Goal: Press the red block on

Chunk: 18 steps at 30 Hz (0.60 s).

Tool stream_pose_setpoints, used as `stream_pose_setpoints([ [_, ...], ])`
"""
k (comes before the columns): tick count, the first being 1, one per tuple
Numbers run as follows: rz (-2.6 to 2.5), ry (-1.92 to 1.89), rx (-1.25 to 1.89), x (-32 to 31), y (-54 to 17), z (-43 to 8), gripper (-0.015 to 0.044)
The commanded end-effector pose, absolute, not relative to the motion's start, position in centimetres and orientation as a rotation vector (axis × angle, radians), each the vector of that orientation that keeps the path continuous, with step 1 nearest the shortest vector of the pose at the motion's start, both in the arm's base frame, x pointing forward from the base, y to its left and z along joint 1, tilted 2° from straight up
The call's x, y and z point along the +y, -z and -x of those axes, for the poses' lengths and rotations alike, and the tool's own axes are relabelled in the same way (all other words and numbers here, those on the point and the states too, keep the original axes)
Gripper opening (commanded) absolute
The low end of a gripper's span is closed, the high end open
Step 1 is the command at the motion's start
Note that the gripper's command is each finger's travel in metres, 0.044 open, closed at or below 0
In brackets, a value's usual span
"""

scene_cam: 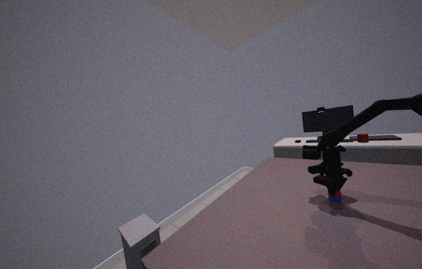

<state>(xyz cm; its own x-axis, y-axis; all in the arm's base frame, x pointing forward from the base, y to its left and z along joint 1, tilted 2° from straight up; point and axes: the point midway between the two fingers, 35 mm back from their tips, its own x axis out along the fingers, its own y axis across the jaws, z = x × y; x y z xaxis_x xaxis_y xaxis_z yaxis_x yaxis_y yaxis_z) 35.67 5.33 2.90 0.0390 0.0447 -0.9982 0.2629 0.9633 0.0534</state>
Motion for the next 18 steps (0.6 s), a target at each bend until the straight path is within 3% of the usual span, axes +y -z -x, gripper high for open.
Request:
stream_pose_setpoints([
  [1, -0.251, 0.171, 1.53, 5.34, -2.77, -35.58, 0.0],
  [18, -0.251, 0.171, 1.53, 5.38, -2.07, -35.65, 0.0],
])
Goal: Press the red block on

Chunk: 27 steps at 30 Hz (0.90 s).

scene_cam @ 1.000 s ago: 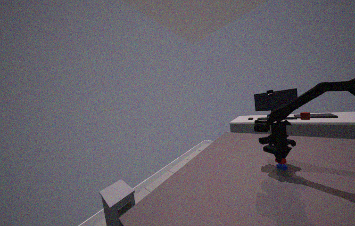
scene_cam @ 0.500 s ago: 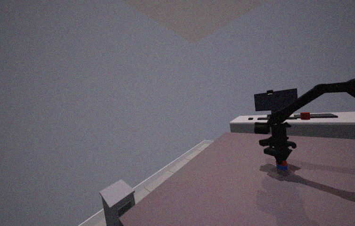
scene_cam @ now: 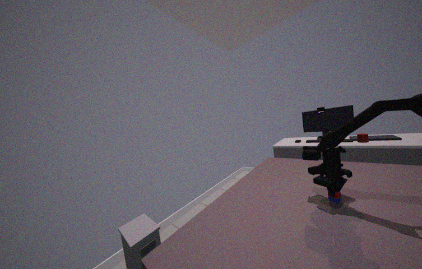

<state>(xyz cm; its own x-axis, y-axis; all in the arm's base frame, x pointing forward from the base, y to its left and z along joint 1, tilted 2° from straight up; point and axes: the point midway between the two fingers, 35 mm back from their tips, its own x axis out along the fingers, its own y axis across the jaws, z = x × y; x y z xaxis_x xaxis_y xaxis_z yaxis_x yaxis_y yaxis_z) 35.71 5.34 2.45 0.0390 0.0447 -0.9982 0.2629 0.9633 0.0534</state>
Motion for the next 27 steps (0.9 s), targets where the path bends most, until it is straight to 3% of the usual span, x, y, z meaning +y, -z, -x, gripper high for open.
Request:
stream_pose_setpoints([
  [1, -0.251, 0.171, 1.53, 5.4, -1.9, -35.7, 0.0],
  [9, -0.247, 0.17, 1.528, 5.3, -2.3, -35.7, 0.0],
  [18, -0.247, 0.17, 1.528, 5.3, -2.3, -35.7, 0.022],
  [27, -0.248, 0.17, 1.528, 5.3, -4.8, -36.0, 0.022],
])
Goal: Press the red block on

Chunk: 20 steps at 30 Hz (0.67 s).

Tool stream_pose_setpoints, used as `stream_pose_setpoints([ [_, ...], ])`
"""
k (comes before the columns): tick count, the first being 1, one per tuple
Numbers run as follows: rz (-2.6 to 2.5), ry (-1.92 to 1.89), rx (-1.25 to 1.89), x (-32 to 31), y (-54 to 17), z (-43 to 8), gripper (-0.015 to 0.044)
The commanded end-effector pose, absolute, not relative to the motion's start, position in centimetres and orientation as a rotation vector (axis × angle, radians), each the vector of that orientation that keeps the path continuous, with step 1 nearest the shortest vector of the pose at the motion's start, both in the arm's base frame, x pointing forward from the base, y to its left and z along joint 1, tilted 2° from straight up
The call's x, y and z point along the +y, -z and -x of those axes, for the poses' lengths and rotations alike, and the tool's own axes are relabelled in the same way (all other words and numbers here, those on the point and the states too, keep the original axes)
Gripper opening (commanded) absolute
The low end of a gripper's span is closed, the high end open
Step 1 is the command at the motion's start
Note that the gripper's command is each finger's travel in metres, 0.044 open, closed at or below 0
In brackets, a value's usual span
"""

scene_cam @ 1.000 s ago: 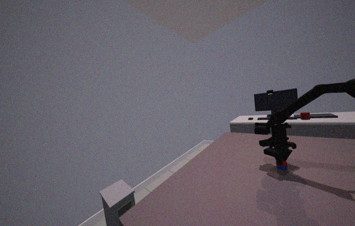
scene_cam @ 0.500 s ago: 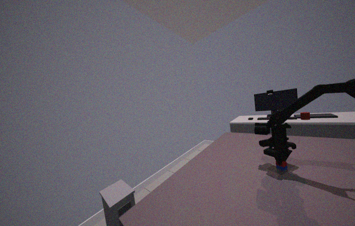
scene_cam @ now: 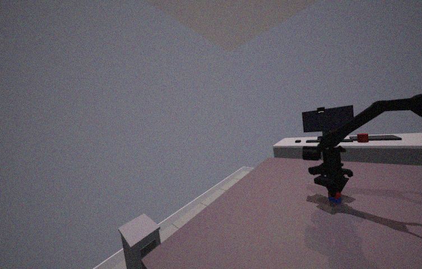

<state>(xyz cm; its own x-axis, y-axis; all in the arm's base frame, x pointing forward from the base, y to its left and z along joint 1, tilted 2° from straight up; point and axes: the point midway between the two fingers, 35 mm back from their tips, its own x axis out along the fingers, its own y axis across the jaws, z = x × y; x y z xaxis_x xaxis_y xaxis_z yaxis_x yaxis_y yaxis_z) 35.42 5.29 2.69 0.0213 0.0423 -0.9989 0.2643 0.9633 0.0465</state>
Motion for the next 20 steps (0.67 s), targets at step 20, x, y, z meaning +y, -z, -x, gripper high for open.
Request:
stream_pose_setpoints([
  [20, -0.251, 0.171, 1.53, 4.9, -12.5, -35.6, 0.022],
])
